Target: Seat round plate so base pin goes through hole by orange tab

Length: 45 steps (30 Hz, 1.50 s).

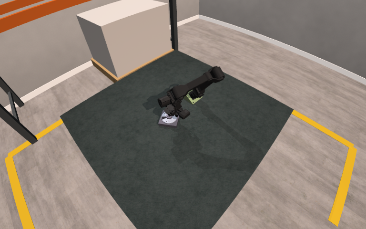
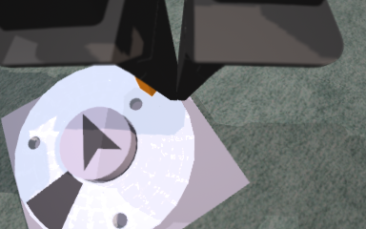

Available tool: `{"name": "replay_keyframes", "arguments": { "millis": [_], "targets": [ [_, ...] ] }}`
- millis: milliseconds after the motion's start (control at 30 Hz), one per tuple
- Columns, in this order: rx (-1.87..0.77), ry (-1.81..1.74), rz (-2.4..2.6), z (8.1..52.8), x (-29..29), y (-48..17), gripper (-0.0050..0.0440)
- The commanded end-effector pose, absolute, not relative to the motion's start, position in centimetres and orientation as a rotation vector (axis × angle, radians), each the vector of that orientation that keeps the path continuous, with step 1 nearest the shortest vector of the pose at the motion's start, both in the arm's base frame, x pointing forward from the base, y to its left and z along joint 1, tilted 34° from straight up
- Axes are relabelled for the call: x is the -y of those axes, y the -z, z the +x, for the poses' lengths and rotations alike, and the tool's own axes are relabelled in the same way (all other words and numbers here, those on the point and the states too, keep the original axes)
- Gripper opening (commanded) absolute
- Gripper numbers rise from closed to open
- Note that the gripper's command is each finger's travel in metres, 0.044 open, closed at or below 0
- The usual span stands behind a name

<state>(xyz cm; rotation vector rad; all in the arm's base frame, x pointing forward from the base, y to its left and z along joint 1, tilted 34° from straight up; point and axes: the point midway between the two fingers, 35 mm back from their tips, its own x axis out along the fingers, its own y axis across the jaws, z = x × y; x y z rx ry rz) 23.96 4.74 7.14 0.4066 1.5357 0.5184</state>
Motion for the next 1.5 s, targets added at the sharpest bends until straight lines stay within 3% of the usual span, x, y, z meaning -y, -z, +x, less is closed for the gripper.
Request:
{"name": "replay_keyframes", "arguments": {
  "millis": [0, 1467],
  "targets": [
    [-1.52, -0.519, 0.402, 24.2, -4.7, -7.4, -0.005],
    [-1.521, -0.516, 0.397, 22.8, -3.6, -6.6, -0.005]
  ]
}}
